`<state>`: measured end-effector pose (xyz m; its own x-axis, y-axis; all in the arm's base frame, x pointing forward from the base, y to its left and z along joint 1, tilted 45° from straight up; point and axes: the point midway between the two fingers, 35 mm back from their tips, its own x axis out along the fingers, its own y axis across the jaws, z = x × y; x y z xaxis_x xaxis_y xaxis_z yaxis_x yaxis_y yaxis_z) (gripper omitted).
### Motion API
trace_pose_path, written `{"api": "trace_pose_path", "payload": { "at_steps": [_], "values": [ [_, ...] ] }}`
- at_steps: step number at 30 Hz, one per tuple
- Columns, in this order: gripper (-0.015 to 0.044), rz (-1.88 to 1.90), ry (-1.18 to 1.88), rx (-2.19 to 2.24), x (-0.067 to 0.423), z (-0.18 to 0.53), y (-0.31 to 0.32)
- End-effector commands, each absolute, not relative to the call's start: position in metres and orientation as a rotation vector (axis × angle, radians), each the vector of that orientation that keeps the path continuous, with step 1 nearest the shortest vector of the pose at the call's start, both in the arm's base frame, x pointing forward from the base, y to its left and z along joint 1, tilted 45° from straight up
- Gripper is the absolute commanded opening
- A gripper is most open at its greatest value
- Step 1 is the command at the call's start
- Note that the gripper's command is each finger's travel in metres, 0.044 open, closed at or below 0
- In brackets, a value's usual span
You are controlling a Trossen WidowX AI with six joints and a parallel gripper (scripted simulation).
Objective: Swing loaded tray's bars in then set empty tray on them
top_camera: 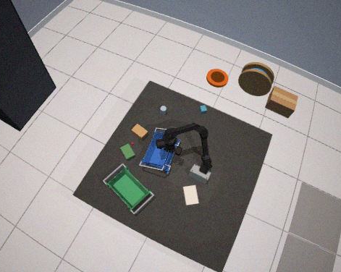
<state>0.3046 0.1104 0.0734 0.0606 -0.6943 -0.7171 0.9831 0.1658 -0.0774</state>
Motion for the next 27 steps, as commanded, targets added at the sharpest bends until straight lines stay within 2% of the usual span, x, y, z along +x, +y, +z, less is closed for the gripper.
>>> {"api": "trace_pose_path", "payload": {
  "at_steps": [1, 27],
  "values": [
    [0.0000, -1.354, 0.727, 0.487, 0.301, 0.072, 0.106],
    [0.0000, -1.354, 0.728, 0.484, 0.294, 0.065, 0.092]
  ]
}}
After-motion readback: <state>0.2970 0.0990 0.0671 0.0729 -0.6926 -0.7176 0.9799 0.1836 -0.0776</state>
